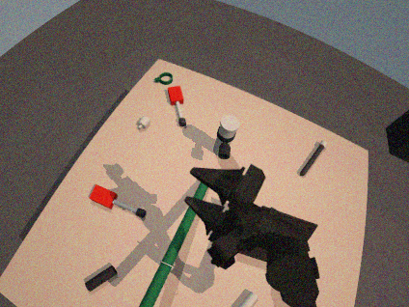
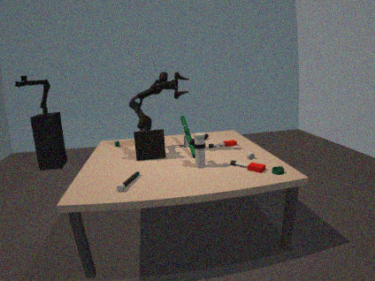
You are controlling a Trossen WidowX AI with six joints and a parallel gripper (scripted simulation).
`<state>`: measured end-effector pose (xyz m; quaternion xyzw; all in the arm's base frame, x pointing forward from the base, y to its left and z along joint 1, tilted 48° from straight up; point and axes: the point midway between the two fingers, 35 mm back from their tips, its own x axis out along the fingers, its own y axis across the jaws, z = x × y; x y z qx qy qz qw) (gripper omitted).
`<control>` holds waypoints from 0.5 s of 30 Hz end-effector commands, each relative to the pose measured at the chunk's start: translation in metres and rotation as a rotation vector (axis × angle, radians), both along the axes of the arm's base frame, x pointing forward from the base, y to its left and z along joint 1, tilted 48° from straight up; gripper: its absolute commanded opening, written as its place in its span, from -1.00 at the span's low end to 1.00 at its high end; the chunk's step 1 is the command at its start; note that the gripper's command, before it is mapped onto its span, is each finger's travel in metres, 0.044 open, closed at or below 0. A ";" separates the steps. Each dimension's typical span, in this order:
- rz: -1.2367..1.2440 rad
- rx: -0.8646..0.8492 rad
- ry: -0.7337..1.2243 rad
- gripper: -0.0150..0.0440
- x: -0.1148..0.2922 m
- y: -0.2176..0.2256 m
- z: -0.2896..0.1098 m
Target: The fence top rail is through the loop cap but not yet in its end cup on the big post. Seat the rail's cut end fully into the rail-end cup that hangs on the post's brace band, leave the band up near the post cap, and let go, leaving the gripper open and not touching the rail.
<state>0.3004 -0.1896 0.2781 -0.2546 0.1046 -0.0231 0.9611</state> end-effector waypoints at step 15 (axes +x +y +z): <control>0.013 1.304 0.874 1.00 0.004 0.080 -0.225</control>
